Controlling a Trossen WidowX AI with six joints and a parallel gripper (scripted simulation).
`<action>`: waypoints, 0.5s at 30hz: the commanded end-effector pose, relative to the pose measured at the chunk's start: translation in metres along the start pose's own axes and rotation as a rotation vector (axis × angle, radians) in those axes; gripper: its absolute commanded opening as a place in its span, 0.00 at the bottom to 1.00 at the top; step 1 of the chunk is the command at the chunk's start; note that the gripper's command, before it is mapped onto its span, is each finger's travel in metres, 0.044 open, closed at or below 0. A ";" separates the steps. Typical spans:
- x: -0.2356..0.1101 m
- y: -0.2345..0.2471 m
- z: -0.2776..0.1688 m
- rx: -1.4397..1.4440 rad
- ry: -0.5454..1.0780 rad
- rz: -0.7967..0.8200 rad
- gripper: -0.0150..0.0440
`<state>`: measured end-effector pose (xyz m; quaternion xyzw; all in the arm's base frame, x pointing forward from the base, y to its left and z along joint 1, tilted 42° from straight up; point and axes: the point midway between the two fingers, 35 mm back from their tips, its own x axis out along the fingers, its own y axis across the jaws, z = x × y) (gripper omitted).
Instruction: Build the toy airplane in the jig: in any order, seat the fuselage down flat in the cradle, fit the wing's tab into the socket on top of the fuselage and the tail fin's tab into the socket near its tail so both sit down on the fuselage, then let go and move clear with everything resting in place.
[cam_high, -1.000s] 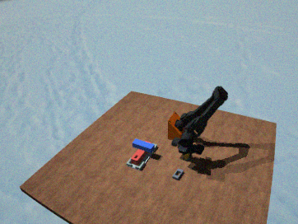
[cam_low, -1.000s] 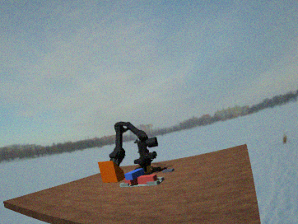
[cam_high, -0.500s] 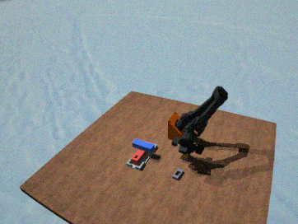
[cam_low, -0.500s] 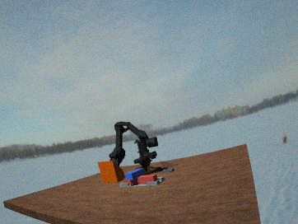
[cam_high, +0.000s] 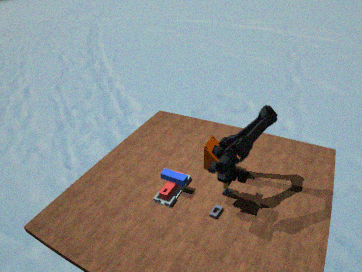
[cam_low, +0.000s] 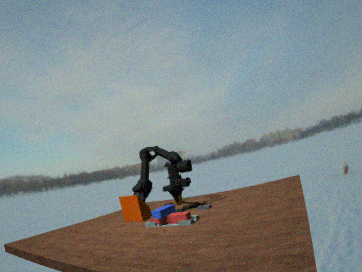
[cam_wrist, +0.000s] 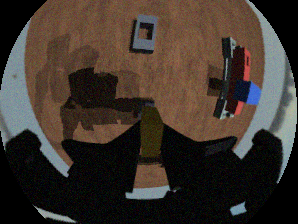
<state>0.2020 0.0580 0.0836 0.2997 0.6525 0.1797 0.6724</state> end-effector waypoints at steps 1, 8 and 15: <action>-0.014 -0.002 0.002 0.004 -0.006 -0.004 0.25; -0.036 -0.004 0.002 0.018 -0.009 0.002 0.25; -0.058 -0.005 0.000 0.031 -0.013 0.012 0.25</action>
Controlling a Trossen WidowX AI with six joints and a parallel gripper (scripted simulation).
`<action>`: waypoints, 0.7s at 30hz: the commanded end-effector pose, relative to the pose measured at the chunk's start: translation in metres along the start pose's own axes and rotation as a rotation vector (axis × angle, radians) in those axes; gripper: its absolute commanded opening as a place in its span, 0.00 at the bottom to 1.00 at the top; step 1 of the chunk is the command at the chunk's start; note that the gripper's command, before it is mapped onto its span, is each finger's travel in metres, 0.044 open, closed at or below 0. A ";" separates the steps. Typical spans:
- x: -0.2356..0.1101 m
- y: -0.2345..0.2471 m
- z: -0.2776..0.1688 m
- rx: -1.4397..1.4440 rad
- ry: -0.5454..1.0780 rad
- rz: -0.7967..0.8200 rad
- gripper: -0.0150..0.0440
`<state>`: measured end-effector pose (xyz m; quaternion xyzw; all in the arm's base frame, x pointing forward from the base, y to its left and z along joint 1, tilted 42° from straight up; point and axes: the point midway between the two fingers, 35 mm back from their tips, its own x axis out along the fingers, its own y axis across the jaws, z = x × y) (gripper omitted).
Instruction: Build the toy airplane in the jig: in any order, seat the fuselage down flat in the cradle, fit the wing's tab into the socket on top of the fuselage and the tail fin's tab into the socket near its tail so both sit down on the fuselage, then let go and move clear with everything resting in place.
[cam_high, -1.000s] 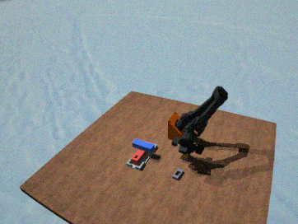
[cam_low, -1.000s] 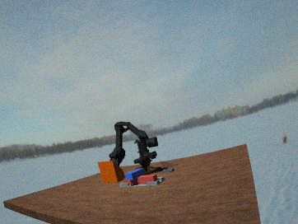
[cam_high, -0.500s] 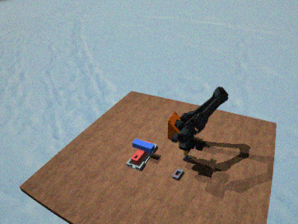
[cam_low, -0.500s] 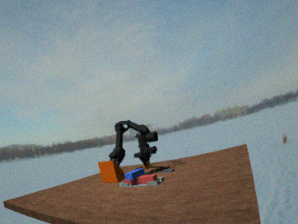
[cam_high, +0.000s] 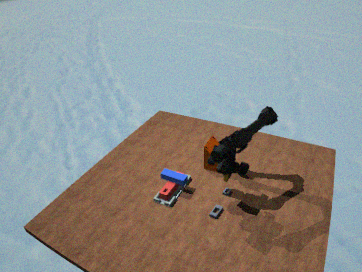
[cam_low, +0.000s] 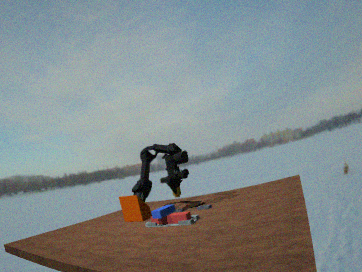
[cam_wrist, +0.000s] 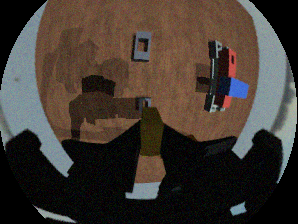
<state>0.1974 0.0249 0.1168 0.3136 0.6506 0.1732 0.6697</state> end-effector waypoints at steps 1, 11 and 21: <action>-0.015 -0.001 -0.001 0.005 -0.006 0.003 0.25; -0.046 0.001 -0.007 0.021 -0.014 0.027 0.25; -0.050 -0.009 0.007 0.022 -0.017 0.025 0.25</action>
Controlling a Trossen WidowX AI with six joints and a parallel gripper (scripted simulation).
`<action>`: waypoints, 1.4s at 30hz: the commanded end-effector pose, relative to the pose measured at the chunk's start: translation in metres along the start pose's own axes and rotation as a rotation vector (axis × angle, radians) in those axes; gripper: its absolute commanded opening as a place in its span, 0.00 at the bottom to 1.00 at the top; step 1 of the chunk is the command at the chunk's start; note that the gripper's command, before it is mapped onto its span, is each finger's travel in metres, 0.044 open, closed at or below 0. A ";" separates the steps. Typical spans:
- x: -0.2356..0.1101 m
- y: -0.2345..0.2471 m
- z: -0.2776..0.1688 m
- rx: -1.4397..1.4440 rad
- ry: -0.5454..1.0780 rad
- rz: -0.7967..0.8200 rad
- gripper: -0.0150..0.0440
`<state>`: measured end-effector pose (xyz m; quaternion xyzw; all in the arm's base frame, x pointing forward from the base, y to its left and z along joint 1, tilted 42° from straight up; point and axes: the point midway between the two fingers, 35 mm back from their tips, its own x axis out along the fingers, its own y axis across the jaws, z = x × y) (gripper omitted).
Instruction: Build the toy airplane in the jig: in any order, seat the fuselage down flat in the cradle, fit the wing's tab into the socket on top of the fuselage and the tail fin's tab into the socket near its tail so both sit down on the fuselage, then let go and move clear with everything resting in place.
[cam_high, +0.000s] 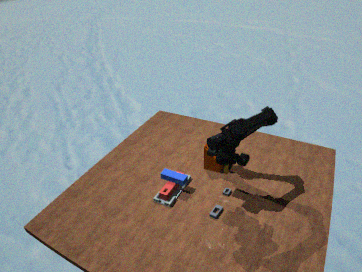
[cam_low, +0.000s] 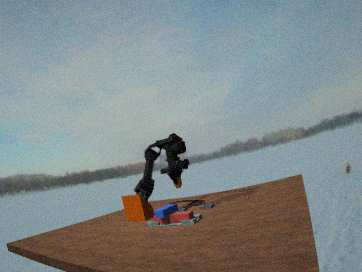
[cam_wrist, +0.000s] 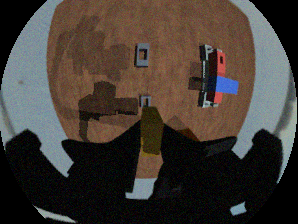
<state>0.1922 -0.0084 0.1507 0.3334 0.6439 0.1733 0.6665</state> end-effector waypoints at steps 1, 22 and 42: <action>-0.003 -0.006 0.010 -0.005 -0.005 -0.007 0.25; -0.007 -0.042 0.055 -0.017 -0.008 -0.011 0.25; -0.004 -0.085 0.093 -0.024 -0.010 -0.016 0.25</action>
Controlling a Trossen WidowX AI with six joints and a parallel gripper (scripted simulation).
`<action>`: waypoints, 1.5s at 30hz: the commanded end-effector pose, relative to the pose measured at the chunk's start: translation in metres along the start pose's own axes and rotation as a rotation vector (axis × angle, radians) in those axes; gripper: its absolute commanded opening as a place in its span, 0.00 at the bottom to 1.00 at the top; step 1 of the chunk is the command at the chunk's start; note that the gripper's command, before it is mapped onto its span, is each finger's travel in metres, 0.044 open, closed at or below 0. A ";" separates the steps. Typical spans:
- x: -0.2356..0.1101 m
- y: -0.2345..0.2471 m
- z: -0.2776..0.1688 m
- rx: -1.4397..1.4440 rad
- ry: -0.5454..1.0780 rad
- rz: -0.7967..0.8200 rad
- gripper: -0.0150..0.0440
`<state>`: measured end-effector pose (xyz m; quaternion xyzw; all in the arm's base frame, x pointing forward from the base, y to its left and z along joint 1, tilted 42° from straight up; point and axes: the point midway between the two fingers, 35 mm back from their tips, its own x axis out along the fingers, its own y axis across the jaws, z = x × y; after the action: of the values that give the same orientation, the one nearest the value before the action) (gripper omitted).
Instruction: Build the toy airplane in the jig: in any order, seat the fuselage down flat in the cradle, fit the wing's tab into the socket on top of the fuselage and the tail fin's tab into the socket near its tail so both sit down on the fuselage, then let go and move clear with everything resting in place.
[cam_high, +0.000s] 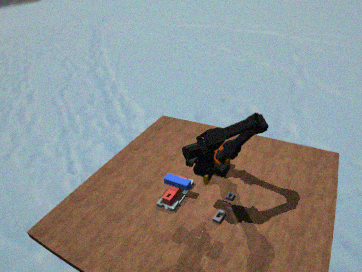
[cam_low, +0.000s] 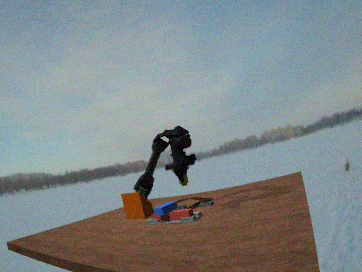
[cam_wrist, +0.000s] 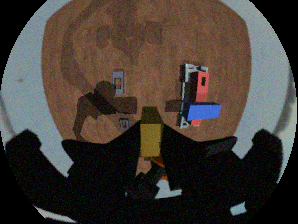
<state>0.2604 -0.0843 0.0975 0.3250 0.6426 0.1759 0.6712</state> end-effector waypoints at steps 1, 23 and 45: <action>-0.001 -0.011 0.009 -0.006 -0.007 -0.008 0.25; 0.013 -0.068 0.041 -0.016 -0.008 -0.009 0.25; 0.034 -0.130 0.064 -0.037 -0.010 -0.007 0.25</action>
<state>0.3016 -0.1616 -0.0082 0.3157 0.6391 0.1848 0.6766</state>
